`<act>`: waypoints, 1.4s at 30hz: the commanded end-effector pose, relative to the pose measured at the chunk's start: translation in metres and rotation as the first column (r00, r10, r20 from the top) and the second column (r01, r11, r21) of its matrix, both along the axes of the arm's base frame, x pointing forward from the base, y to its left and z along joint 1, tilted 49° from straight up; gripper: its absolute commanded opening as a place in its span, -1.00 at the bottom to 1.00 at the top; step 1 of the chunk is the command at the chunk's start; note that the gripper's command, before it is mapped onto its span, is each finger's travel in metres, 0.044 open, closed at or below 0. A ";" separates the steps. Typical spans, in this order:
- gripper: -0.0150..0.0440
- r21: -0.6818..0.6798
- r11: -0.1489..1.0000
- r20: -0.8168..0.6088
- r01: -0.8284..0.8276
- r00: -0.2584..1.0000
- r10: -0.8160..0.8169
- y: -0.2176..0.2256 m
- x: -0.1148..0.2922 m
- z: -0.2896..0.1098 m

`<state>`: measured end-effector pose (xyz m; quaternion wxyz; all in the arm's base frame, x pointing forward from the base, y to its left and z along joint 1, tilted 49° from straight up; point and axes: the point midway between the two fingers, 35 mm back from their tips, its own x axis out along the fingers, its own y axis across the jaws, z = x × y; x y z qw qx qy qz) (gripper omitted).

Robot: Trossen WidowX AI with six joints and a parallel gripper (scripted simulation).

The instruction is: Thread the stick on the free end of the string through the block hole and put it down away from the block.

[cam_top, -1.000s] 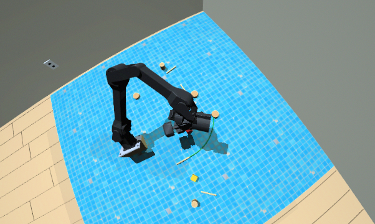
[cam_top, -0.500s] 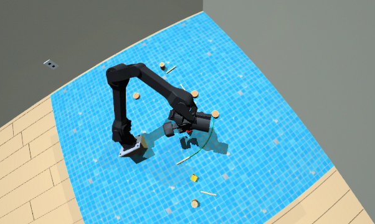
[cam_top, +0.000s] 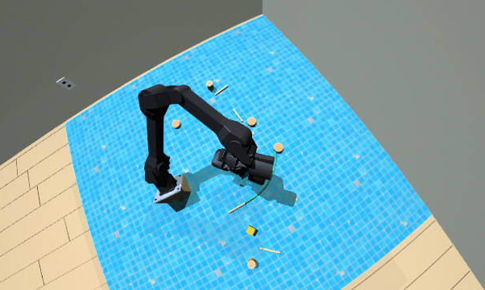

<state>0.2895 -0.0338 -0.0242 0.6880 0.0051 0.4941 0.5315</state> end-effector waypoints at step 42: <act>1.00 -0.991 0.080 0.099 -0.104 -0.993 -0.061 -0.070 -0.035 -0.074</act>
